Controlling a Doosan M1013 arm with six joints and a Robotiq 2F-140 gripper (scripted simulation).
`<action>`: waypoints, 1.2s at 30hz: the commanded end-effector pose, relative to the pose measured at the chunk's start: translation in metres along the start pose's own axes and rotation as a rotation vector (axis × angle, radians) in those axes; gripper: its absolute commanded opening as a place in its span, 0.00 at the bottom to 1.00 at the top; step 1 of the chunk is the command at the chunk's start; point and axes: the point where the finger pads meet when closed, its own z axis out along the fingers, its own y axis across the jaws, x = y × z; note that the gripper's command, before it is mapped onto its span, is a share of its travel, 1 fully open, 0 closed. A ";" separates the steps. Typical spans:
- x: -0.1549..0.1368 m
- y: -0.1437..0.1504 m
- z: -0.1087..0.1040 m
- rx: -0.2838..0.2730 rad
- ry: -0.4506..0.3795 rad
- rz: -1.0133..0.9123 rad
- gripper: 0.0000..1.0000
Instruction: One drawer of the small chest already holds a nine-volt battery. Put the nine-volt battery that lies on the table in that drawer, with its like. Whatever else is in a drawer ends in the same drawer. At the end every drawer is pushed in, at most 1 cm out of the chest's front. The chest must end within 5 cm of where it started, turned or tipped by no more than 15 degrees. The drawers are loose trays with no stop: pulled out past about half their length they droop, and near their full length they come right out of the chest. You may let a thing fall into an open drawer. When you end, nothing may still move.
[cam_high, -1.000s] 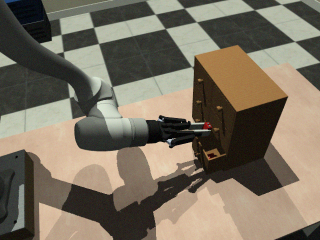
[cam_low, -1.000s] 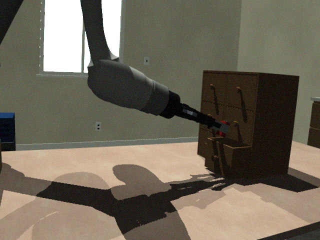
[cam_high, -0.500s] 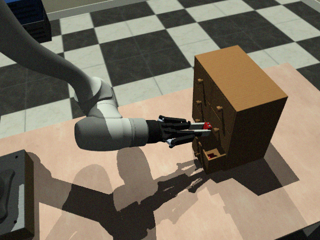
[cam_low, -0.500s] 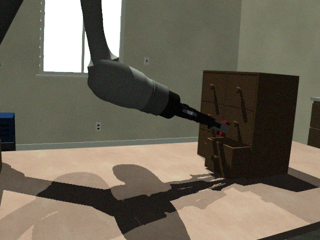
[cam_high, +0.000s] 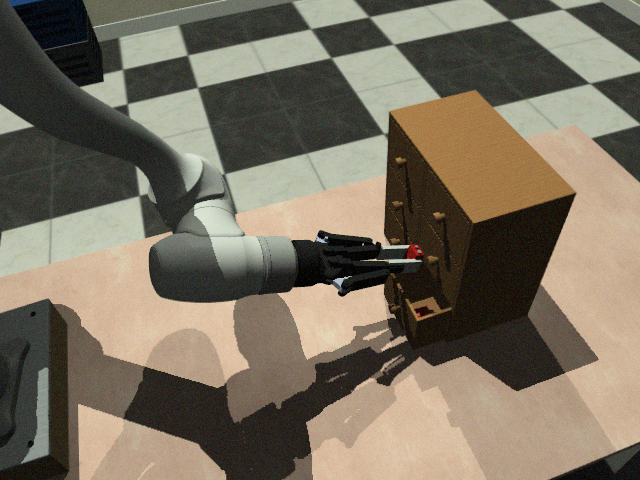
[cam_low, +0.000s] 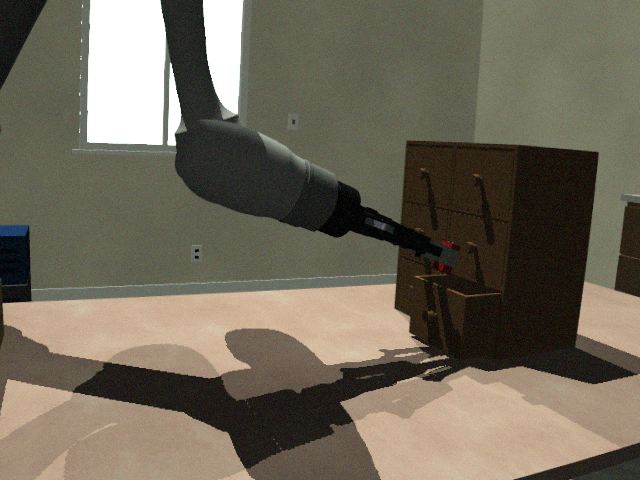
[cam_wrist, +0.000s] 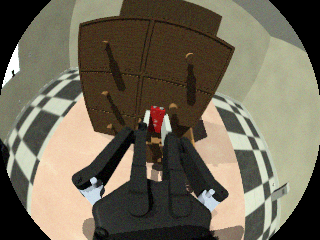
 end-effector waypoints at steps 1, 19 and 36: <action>0.007 0.001 0.002 0.001 0.008 -0.001 0.14; 0.007 0.001 0.002 0.001 0.008 -0.001 1.00; 0.005 0.001 -0.002 0.001 0.008 -0.001 1.00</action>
